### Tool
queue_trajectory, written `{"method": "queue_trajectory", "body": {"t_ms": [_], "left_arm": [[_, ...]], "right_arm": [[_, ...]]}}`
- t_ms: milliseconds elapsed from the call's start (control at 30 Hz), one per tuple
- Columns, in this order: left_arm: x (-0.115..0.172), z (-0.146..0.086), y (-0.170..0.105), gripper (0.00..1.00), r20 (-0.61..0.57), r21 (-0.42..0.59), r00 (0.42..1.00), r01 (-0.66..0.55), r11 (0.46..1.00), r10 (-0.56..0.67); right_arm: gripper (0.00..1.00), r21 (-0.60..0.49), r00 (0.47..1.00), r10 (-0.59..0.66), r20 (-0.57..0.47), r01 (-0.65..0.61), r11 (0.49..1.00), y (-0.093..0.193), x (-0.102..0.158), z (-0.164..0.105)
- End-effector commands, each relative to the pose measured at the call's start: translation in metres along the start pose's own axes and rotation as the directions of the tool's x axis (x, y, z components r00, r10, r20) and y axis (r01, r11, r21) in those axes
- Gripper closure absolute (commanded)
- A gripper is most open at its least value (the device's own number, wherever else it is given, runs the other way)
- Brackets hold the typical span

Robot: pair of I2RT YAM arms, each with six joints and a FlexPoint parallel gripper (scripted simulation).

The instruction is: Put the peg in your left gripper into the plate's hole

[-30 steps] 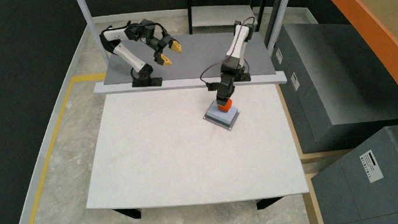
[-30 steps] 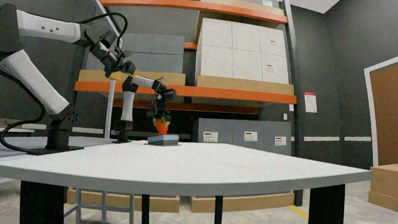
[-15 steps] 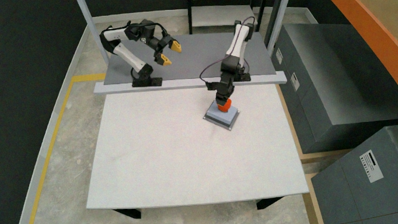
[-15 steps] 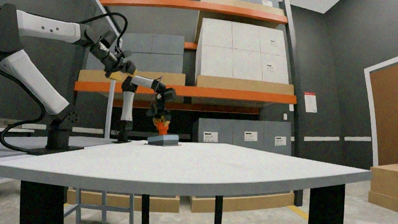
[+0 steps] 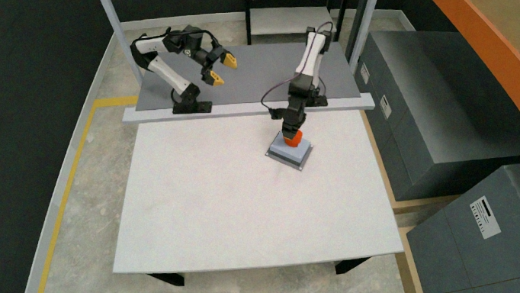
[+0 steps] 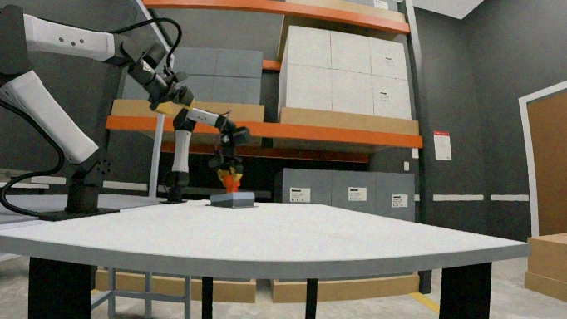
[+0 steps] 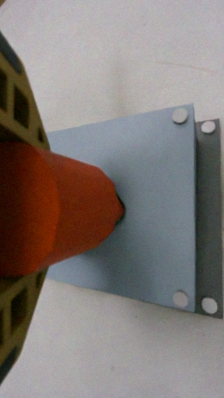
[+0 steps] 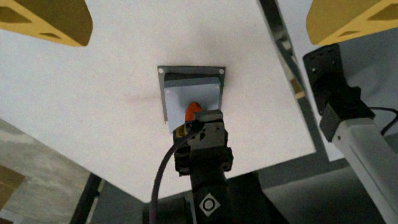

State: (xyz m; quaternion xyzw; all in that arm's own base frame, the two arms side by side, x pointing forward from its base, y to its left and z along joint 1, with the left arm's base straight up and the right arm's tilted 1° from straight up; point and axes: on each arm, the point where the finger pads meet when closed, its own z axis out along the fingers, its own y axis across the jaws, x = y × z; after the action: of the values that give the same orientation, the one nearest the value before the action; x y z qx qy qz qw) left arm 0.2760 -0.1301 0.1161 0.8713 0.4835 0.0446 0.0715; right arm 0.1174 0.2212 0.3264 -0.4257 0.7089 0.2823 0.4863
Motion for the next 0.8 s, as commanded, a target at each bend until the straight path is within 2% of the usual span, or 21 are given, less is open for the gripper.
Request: {"method": "queue_trajectory", "body": {"t_ms": [0,767], "left_arm": [[0.002,-0.005,0.009,0.67,0.003,-0.056,1.0,0.015,0.998,-0.015],[0.001,0.011,0.007,0.67,0.007,-0.039,1.0,0.014,0.999,-0.014]], "right_arm": [[0.0,-0.001,1.0,0.005,0.028,-0.005,1.0,0.0,-0.009,-0.004],[0.0,-0.001,1.0,0.005,0.028,-0.005,1.0,0.0,-0.009,-0.004]]}}
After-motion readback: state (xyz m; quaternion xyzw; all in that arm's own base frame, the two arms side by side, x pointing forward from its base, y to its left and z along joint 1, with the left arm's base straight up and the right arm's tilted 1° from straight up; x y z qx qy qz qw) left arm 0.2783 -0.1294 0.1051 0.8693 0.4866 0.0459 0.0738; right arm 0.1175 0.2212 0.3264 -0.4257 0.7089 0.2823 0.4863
